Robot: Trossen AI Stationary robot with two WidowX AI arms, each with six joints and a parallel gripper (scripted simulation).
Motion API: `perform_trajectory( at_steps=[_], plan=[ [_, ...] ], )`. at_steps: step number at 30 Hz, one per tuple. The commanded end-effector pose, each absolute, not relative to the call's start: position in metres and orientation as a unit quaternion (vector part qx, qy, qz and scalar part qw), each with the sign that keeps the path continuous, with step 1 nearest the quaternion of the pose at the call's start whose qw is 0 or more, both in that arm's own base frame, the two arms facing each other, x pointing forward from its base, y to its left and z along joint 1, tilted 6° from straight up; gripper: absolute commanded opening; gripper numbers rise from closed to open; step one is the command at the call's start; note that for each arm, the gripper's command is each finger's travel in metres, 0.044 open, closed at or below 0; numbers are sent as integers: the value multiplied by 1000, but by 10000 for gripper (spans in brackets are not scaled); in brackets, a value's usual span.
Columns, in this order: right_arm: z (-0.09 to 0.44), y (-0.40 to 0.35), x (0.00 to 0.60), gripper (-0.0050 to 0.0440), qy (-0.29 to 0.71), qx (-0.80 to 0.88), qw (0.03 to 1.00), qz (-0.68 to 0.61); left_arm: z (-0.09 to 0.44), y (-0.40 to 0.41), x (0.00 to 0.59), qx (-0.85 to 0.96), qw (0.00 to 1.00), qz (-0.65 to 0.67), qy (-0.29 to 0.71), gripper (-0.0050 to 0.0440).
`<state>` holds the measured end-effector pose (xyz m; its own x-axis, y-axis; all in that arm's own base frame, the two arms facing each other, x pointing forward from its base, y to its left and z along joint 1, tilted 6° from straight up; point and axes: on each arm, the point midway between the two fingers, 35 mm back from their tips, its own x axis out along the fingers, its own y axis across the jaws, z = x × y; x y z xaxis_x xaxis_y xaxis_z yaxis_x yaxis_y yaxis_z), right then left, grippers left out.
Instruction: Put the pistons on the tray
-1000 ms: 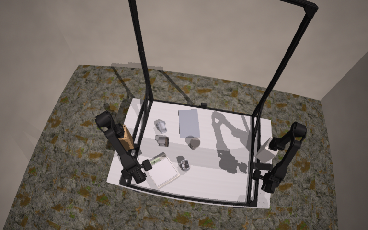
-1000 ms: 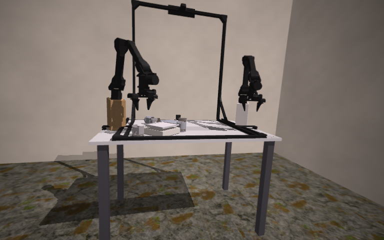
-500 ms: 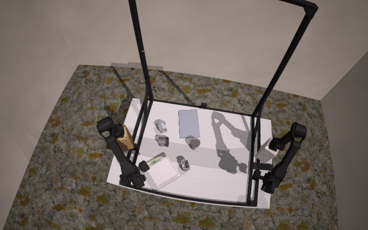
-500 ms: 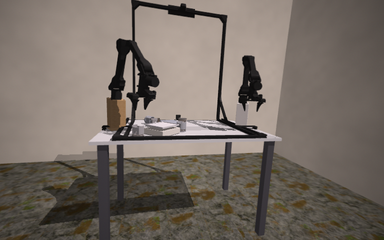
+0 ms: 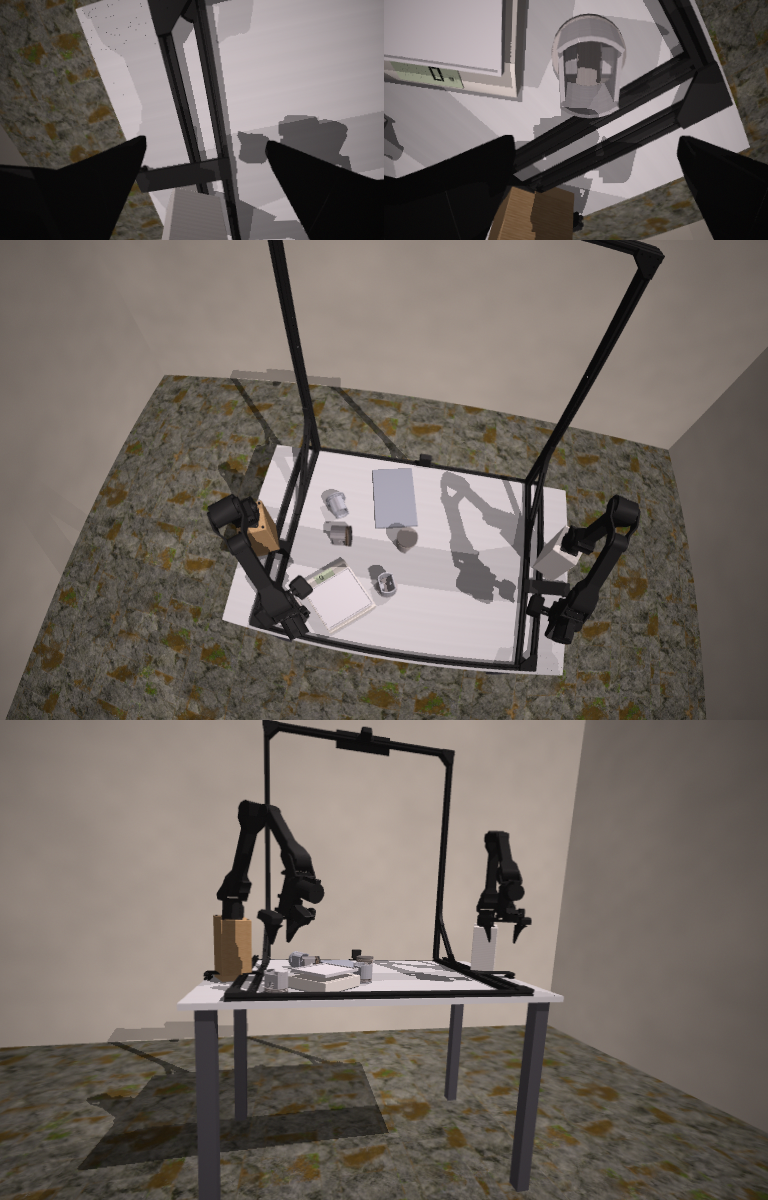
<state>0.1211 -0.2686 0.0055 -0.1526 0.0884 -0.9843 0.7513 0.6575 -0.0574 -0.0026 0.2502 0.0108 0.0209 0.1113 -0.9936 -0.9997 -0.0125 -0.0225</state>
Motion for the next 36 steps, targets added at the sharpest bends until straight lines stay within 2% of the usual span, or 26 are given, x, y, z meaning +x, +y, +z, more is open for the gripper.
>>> perform_trajectory(
  at_steps=[1, 36],
  plan=[
    [-2, -269, 121, 378, 707, 297, 576, -283, 11, 250, -2, -480, 530, 523, 463, 440],
    [-53, -275, 122, 378, 707, 297, 576, -283, 11, 250, -2, -480, 530, 523, 463, 440]
  ],
)
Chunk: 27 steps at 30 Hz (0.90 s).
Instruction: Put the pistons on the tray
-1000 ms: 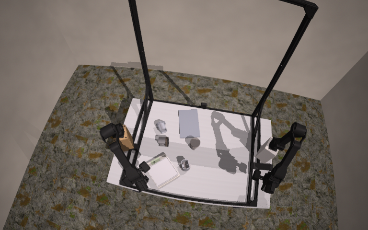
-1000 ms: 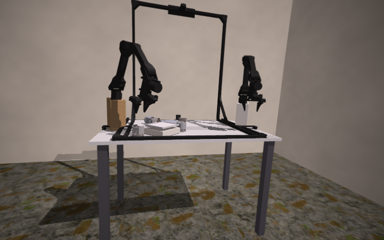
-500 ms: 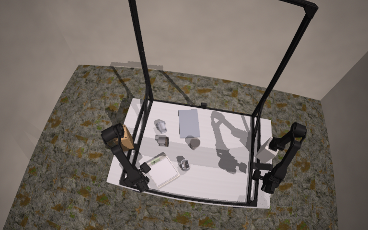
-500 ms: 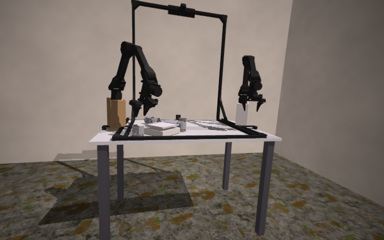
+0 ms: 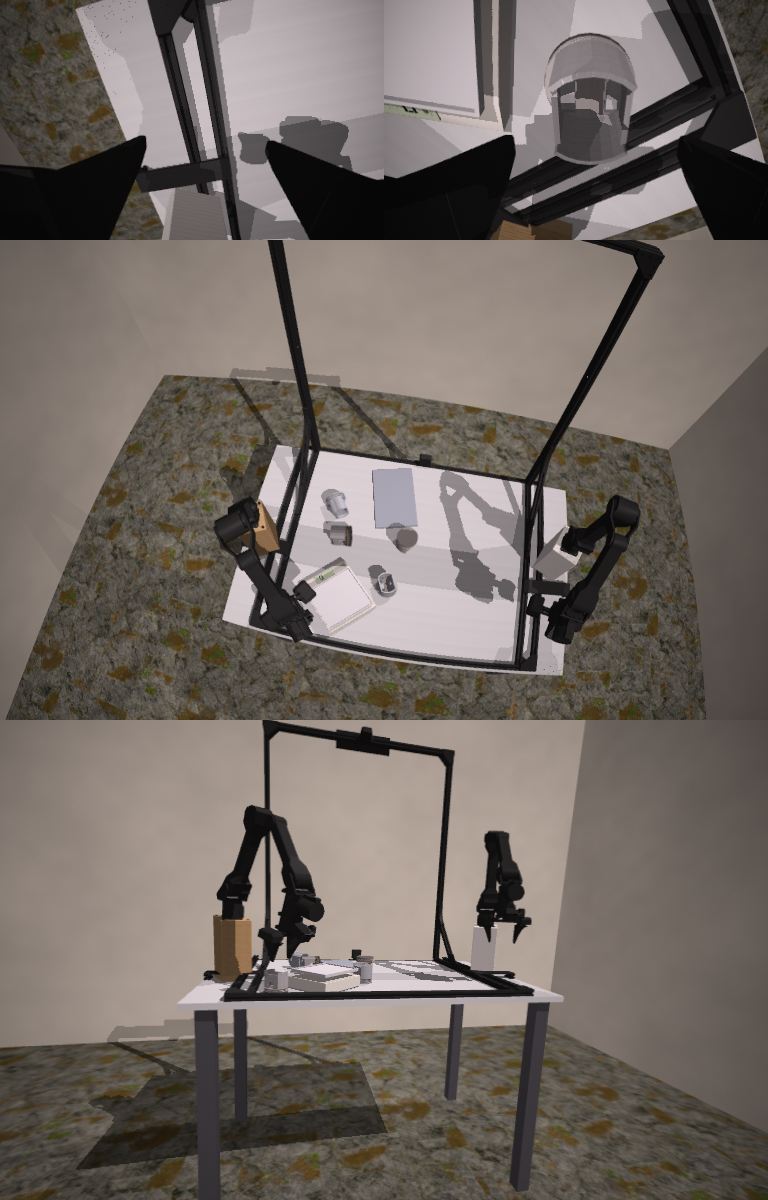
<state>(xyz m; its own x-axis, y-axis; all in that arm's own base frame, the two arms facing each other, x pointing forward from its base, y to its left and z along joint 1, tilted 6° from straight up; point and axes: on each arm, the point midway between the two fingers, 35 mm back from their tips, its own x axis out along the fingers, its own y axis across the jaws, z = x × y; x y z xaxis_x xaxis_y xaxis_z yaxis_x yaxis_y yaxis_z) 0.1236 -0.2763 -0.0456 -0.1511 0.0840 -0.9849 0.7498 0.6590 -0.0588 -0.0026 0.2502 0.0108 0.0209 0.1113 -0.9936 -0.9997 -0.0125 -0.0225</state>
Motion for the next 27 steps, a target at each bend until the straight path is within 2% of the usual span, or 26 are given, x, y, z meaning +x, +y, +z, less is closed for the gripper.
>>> perform_trajectory(
  at_steps=[1, 27],
  plan=[
    [-55, -275, 122, 378, 707, 297, 576, -283, 11, 250, -2, -480, 530, 523, 463, 440],
    [-92, -272, 117, 378, 707, 298, 576, -283, 11, 250, -2, -480, 530, 523, 463, 440]
  ],
)
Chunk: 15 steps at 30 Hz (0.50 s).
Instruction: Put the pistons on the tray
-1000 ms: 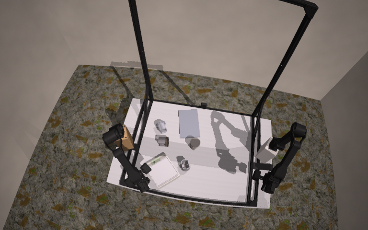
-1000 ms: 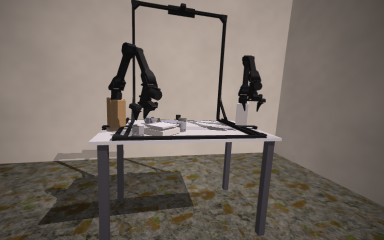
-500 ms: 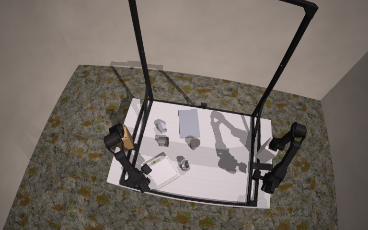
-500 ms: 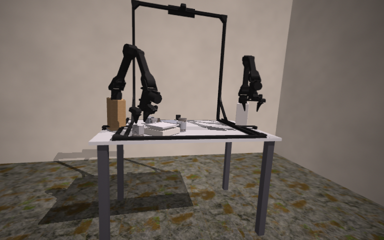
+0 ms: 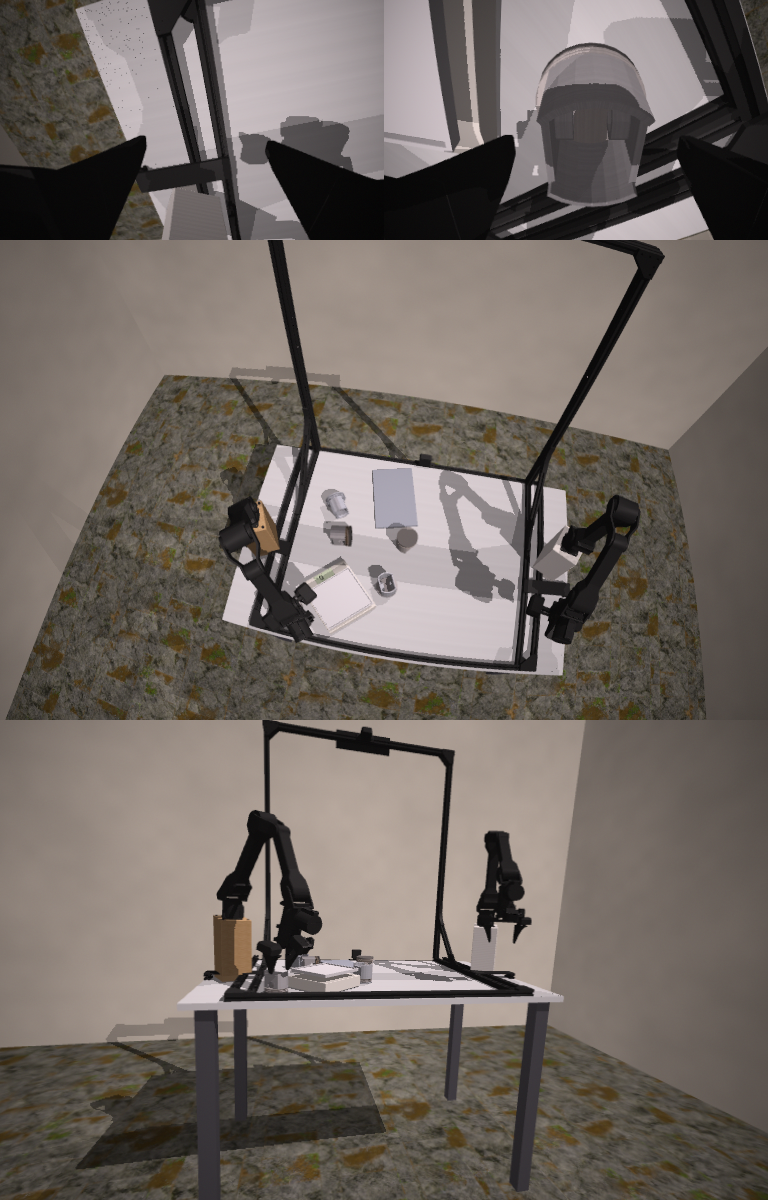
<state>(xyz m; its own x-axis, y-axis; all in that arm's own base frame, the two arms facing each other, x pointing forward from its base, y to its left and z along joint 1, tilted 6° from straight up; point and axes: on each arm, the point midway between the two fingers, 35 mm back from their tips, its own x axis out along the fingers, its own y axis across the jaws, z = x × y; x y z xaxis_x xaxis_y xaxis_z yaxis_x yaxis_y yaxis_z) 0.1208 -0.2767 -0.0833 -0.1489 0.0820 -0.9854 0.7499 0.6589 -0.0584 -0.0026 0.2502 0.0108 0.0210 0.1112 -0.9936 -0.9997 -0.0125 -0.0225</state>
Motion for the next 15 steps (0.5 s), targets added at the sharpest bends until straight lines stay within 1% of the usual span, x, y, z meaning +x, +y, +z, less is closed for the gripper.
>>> perform_trajectory(
  at_steps=[1, 15],
  plan=[
    [-94, -272, 117, 378, 707, 298, 576, -283, 11, 250, -2, -480, 530, 523, 463, 440],
    [-113, -271, 114, 378, 707, 298, 576, -283, 11, 250, -2, -480, 530, 523, 463, 440]
  ],
)
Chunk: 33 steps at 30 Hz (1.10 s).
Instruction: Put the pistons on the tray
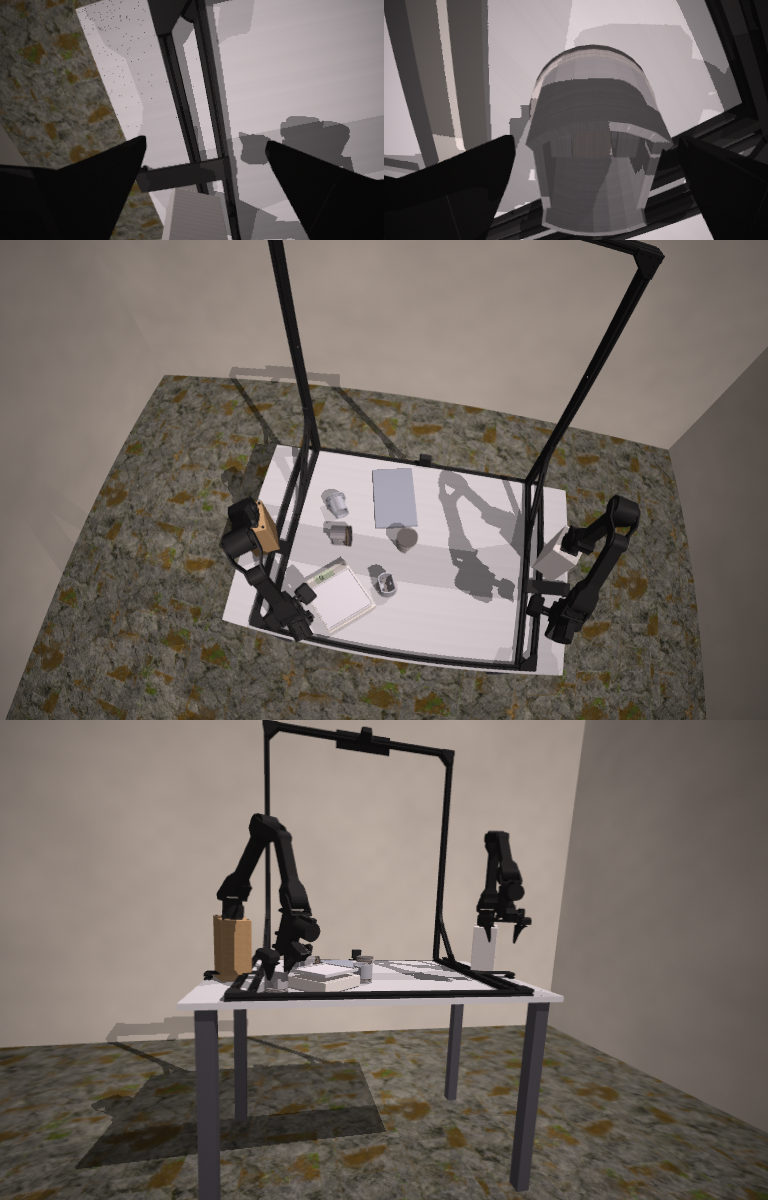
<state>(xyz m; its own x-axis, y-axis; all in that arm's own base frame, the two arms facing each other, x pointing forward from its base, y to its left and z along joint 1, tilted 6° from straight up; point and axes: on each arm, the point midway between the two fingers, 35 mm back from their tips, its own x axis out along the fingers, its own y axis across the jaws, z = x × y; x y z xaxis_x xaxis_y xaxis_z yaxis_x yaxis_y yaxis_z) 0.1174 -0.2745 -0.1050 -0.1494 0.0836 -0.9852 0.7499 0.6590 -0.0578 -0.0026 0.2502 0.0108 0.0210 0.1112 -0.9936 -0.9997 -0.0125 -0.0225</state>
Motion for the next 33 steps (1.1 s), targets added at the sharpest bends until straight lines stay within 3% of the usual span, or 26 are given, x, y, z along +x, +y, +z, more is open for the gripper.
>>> perform_trajectory(
  at_steps=[1, 14, 15, 33],
  plan=[
    [-115, -270, 114, 378, 707, 298, 576, -283, 11, 250, -2, -480, 530, 523, 463, 440],
    [-131, -269, 111, 378, 707, 298, 576, -283, 11, 250, -2, -480, 530, 523, 463, 440],
    [-131, -269, 111, 158, 707, 298, 576, -283, 11, 250, -2, -480, 530, 523, 463, 440],
    [-131, -269, 111, 158, 707, 298, 576, -283, 11, 250, -2, -480, 530, 523, 463, 440]
  ],
)
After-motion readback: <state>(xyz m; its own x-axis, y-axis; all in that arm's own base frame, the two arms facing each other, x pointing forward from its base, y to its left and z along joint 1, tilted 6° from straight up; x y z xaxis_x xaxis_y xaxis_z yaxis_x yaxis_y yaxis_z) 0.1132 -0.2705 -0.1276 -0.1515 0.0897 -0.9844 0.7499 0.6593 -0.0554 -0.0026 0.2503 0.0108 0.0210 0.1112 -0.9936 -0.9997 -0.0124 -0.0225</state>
